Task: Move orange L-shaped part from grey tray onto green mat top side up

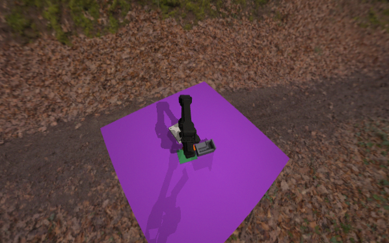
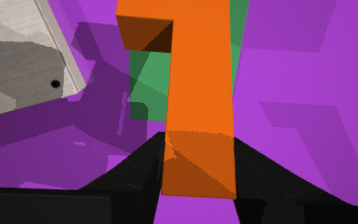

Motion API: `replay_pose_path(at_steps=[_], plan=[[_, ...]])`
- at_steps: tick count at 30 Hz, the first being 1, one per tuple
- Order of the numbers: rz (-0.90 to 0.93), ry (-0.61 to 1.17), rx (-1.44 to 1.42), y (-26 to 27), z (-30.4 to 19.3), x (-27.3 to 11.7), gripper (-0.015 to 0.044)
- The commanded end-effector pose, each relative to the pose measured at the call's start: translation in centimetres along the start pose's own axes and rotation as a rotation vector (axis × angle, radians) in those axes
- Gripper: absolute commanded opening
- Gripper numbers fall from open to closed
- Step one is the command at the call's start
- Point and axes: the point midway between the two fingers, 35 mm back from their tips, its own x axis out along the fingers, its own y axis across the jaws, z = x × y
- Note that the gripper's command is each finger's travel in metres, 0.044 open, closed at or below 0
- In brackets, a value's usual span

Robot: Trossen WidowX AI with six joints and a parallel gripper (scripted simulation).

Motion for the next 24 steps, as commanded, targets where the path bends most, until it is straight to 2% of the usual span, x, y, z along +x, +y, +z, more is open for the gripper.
replay_pose_path(at_steps=[1, 24], plan=[[-0.002, -0.003, -0.005, 0.2, -1.1, 0.0, 0.0], [-0.002, -0.003, -0.005, 0.2, -1.1, 2.9, 0.0]])
